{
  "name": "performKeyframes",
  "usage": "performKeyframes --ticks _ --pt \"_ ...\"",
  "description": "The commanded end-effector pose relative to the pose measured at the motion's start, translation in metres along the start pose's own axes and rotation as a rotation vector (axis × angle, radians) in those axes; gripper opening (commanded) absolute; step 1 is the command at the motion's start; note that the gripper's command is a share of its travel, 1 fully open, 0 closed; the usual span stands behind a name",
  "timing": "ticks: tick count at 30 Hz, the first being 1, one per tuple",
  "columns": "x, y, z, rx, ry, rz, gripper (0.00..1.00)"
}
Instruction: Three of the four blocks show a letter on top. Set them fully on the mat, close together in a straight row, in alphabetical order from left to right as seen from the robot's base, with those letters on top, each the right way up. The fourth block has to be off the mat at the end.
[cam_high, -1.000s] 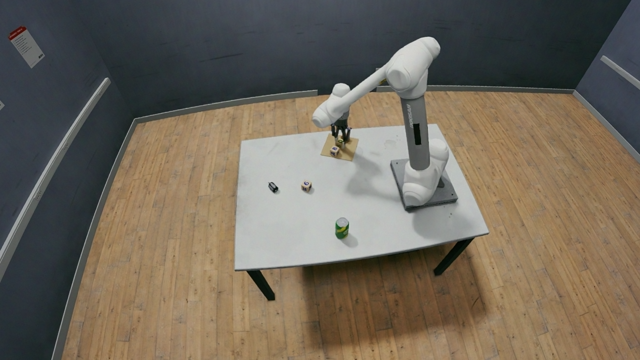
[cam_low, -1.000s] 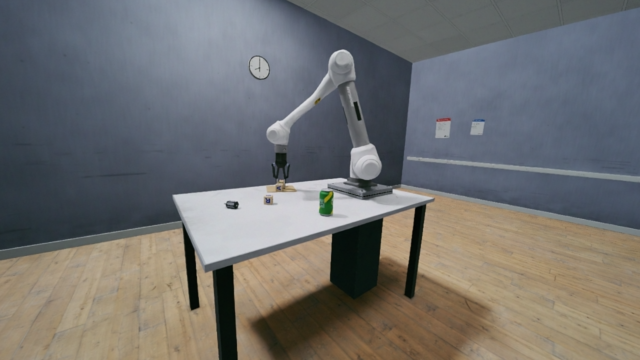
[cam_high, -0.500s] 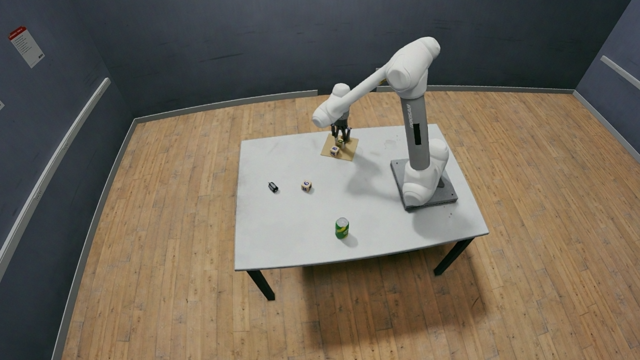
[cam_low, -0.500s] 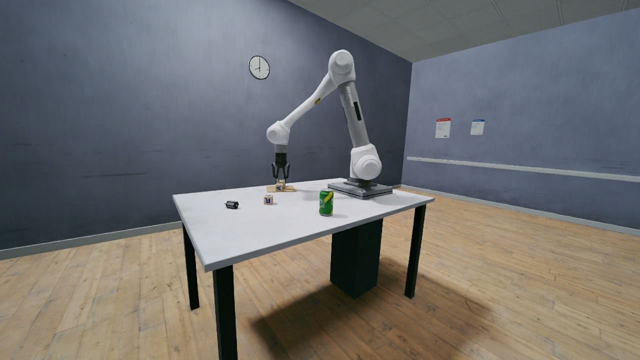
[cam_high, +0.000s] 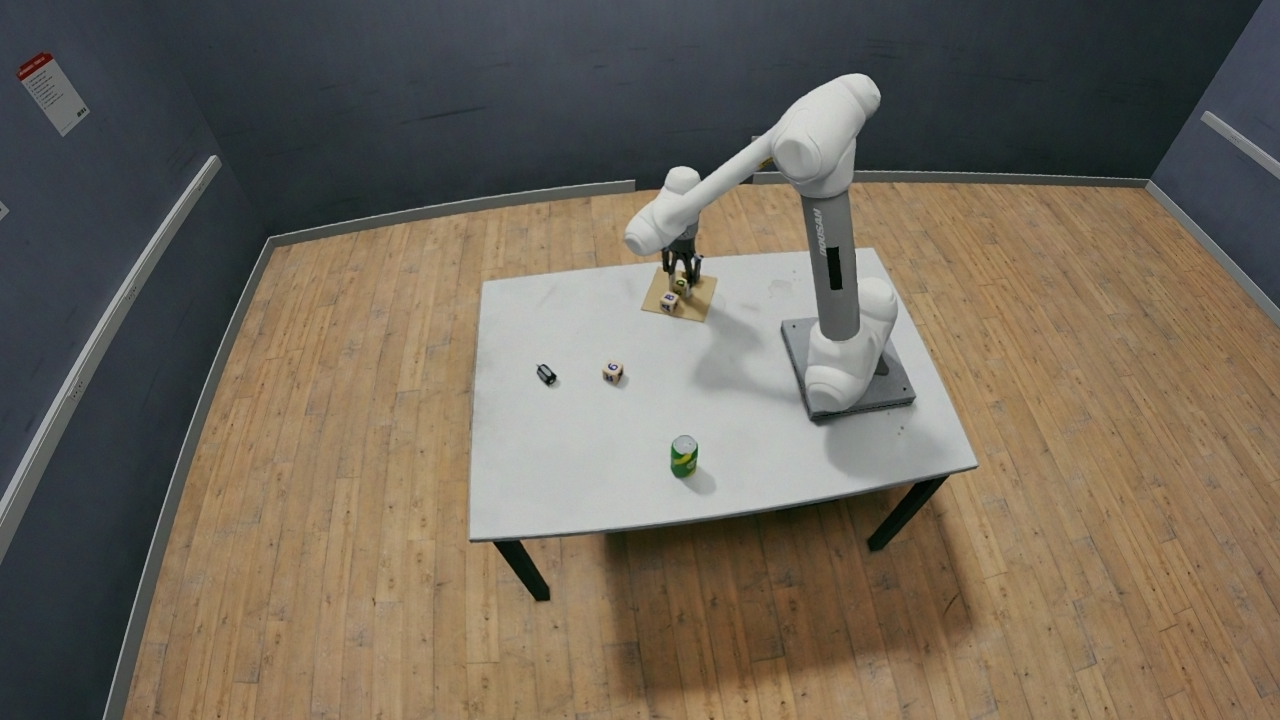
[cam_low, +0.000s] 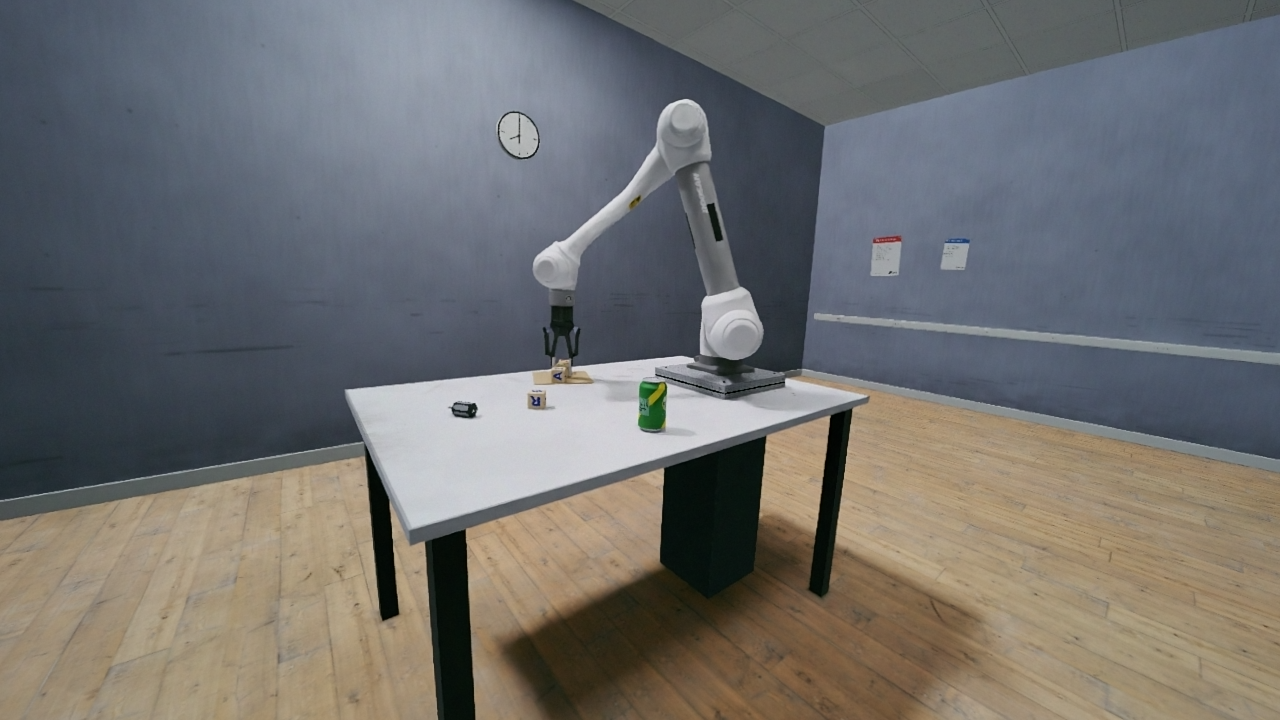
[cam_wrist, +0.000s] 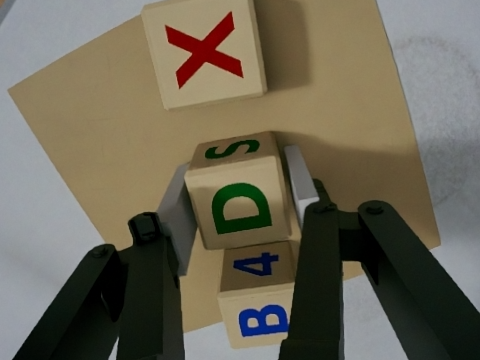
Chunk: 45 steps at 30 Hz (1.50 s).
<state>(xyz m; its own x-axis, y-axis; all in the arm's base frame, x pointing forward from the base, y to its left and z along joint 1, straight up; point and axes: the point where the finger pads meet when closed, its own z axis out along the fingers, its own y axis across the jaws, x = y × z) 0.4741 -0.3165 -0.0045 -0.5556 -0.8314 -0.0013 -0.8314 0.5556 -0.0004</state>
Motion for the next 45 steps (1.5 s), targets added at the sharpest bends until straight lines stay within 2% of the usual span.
performKeyframes --ticks 1,17,22,30,32,38,45 --pt "0.001 -0.001 0.001 0.005 0.001 -0.003 0.42" --pt "0.001 0.000 -0.003 0.003 0.001 -0.003 0.44" --pt "0.001 -0.002 -0.017 0.005 0.001 -0.003 0.44" --pt "0.001 -0.002 -0.057 0.005 0.001 -0.003 0.44" --pt "0.001 -0.002 -0.057 0.005 0.001 -0.003 0.44" --pt "0.001 -0.002 -0.085 0.005 0.001 -0.002 0.44" --pt "0.001 -0.002 -0.093 0.005 0.001 -0.002 0.44"
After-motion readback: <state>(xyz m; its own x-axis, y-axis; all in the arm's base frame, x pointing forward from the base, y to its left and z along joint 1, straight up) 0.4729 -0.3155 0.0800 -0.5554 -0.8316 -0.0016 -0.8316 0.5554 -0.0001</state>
